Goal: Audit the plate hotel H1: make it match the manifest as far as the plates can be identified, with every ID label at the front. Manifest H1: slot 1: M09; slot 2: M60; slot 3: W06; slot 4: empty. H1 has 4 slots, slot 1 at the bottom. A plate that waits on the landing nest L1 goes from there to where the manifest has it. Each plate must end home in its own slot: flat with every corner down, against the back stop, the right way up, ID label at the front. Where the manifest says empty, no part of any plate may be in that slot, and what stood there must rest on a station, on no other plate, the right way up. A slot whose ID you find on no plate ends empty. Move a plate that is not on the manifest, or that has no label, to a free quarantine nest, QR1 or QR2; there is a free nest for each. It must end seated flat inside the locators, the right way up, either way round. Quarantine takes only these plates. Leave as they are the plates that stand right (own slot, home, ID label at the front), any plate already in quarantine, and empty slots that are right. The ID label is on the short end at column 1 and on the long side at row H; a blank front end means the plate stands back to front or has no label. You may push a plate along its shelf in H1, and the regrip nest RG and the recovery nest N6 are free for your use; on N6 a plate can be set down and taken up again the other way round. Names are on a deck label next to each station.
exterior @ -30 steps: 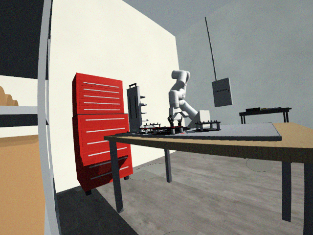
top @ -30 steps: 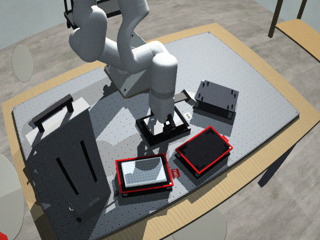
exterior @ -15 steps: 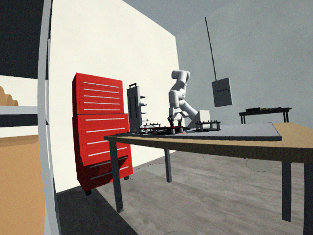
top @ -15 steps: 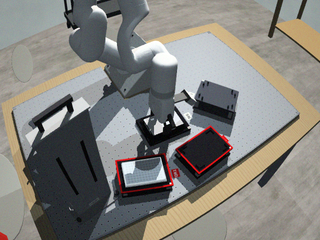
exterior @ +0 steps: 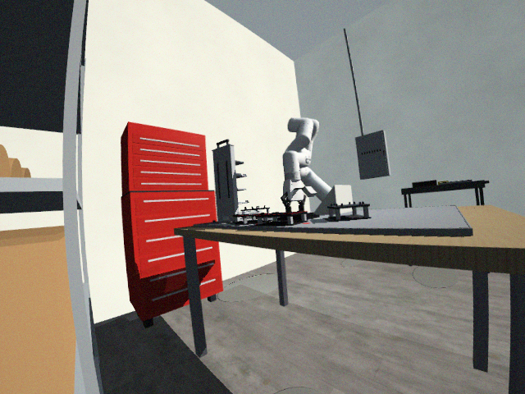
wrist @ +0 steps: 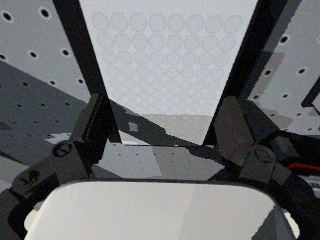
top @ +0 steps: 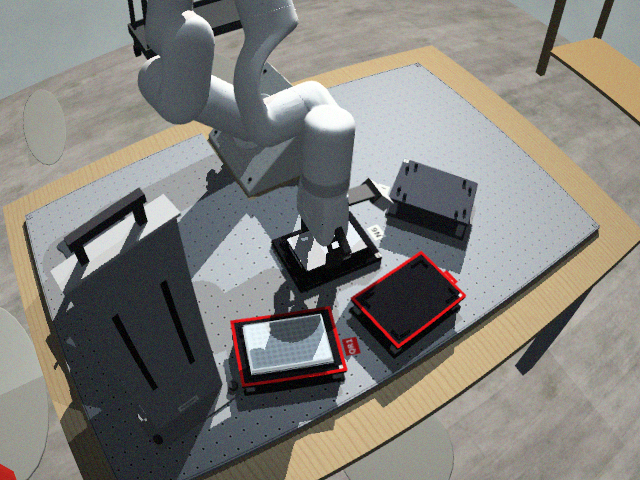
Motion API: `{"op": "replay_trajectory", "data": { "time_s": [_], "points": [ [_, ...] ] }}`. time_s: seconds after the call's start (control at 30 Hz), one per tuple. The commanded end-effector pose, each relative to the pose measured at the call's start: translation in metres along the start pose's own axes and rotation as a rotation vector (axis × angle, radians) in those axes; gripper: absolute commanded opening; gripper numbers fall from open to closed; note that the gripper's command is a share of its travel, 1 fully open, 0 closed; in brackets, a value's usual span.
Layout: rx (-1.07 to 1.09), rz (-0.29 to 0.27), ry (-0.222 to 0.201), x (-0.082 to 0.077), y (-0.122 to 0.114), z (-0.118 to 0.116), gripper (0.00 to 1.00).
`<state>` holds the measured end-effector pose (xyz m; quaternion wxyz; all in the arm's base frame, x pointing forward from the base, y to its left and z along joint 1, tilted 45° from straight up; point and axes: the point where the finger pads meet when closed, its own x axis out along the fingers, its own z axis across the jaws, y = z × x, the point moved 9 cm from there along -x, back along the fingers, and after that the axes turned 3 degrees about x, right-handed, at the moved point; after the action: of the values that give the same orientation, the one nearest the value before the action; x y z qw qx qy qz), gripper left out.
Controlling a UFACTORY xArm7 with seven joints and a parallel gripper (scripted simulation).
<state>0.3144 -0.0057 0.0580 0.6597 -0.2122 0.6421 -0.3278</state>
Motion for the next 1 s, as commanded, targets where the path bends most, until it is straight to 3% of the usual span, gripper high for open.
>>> {"op": "replay_trajectory", "data": {
  "time_s": [0.0,0.97],
  "points": [
    [-0.001,0.002,-0.003,-0.006,0.001,0.001,1.00],
    [-0.001,0.002,-0.003,-0.049,0.001,0.001,1.00]
  ]
}}
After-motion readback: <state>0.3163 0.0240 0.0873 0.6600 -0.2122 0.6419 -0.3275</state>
